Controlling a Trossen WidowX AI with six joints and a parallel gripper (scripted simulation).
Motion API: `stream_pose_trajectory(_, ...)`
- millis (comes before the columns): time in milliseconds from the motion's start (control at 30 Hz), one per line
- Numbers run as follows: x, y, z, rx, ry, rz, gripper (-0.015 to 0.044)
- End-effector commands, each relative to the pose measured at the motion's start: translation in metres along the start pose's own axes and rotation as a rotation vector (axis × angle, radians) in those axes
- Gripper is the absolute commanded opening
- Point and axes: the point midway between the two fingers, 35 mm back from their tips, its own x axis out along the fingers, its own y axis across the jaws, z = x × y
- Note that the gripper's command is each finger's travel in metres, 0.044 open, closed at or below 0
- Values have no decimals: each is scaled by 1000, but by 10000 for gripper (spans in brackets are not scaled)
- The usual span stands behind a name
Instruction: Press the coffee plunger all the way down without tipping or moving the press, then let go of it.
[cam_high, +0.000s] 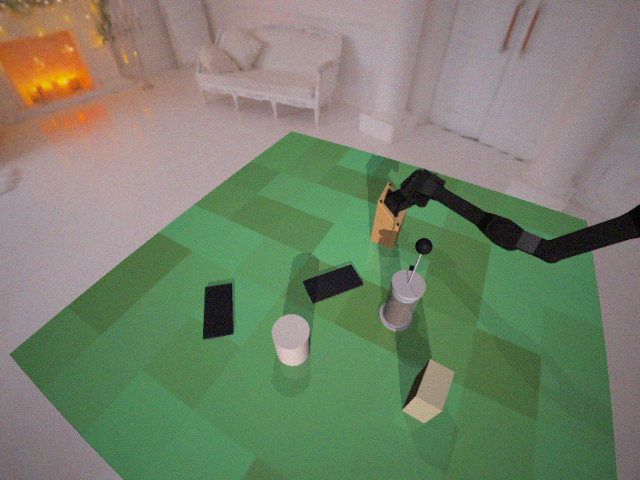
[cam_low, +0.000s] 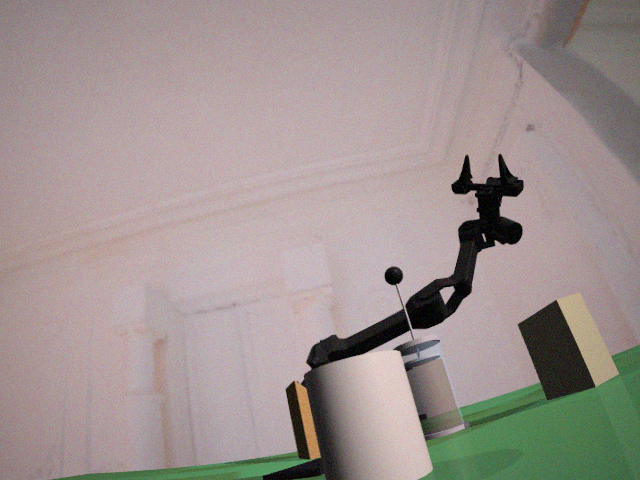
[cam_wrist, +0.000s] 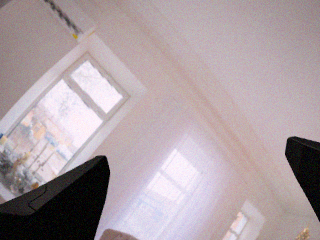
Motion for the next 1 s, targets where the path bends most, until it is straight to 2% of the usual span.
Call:
stream_pose_trajectory(0,-7,-11,9,24,-32,21,440)
stream_pose_trajectory(333,-25,-54,28,122,-92,49,440)
stream_pose_trajectory(567,-37,-93,44,181,-222,54,440)
stream_pose_trajectory(967,-45,-172,37,280,-222,29,440)
